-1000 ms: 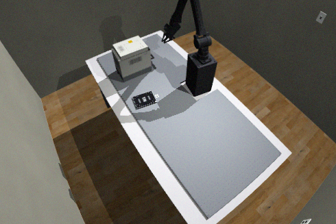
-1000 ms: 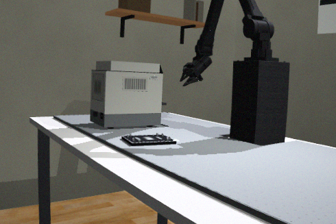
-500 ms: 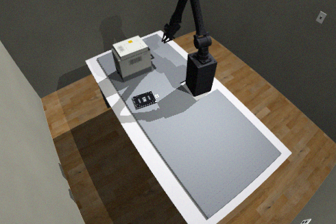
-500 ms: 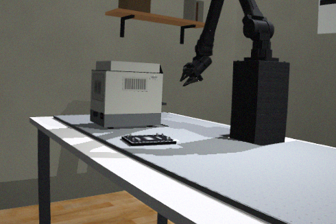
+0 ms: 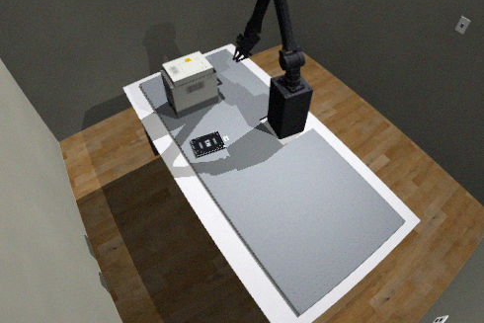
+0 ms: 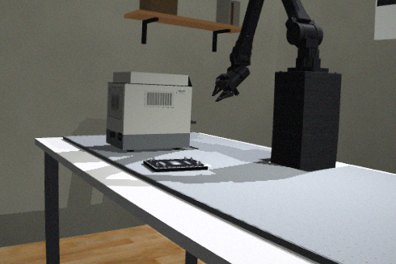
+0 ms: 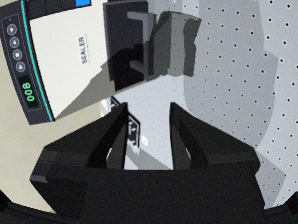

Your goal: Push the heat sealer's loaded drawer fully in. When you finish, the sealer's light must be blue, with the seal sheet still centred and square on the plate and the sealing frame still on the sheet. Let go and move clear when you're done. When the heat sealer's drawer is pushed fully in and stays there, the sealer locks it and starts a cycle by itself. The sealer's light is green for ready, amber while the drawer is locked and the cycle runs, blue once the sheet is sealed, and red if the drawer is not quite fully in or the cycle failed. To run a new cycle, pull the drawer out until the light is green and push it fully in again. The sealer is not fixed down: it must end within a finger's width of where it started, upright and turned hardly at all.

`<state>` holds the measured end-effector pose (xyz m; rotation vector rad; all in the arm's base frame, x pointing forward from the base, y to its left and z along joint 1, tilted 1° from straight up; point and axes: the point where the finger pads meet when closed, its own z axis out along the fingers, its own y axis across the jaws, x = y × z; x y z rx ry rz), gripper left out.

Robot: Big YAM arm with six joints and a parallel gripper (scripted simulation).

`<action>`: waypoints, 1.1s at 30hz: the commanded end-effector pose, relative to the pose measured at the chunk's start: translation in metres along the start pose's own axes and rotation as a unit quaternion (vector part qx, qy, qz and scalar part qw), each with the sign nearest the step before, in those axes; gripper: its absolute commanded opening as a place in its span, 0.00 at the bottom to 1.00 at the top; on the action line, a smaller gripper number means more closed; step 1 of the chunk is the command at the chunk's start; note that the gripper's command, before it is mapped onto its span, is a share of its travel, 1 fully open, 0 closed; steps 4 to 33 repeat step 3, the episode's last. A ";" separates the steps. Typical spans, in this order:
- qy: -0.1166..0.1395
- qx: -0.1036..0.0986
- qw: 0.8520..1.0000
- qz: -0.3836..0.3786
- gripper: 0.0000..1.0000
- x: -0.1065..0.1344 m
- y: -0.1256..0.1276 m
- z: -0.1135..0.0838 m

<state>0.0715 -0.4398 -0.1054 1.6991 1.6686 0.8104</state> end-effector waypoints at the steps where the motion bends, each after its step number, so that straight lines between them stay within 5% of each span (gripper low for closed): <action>1: -0.006 0.002 1.000 -0.014 0.30 -0.009 0.005 -0.004; 33: -0.006 0.002 1.000 -0.014 0.30 -0.009 0.005 -0.004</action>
